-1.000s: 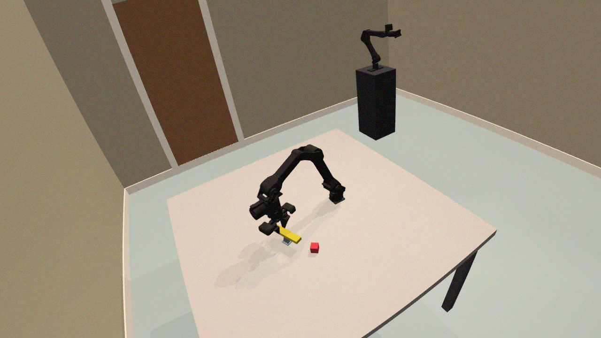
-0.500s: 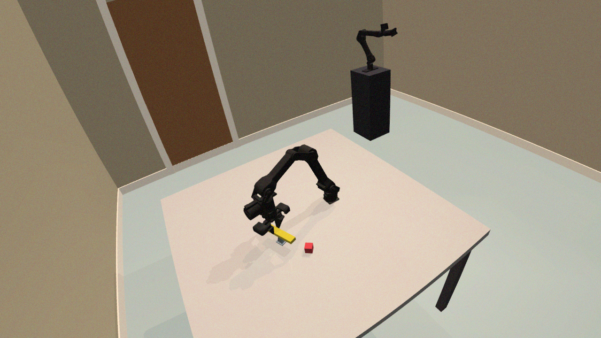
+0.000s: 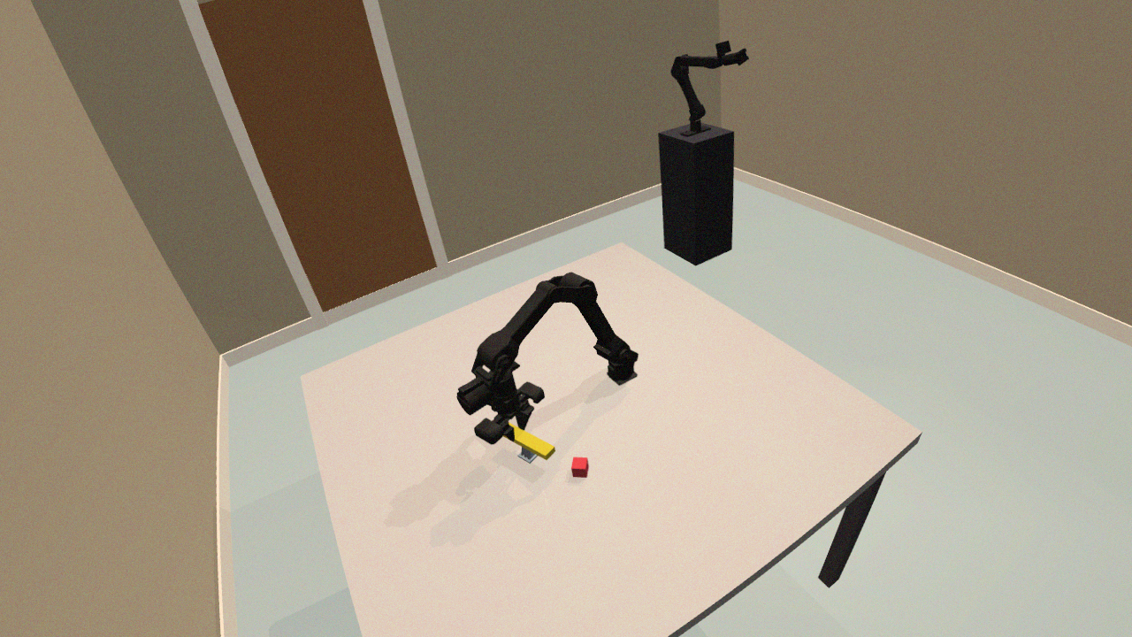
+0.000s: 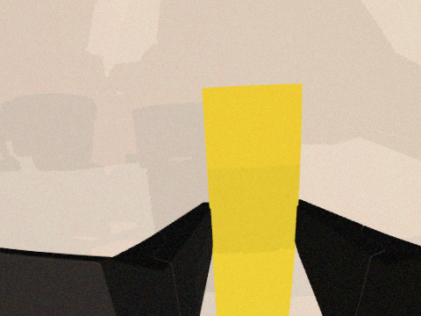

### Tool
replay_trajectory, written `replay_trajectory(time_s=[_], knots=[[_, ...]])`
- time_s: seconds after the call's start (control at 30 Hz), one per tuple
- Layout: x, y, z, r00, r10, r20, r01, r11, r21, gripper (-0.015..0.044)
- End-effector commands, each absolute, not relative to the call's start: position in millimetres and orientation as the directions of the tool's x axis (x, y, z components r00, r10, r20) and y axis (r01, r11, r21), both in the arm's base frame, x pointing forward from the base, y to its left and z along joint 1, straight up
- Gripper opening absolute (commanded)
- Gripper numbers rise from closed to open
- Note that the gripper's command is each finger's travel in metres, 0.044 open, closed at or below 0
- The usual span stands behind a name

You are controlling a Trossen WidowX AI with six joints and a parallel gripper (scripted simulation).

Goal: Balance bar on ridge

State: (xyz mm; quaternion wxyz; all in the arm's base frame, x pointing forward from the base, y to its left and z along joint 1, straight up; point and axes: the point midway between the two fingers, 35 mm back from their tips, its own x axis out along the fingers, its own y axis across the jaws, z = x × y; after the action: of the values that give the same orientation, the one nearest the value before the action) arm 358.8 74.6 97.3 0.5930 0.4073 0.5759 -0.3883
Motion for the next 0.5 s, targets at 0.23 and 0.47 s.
replay_trajectory(time_s=[0.23, 0.47], knots=[[358.8, 74.7, 97.3, 0.035, 0.009, -0.999, 0.930, 0.367, 0.036, 0.0167], [358.8, 74.7, 97.3, 0.035, 0.009, -0.999, 0.930, 0.367, 0.036, 0.0167]])
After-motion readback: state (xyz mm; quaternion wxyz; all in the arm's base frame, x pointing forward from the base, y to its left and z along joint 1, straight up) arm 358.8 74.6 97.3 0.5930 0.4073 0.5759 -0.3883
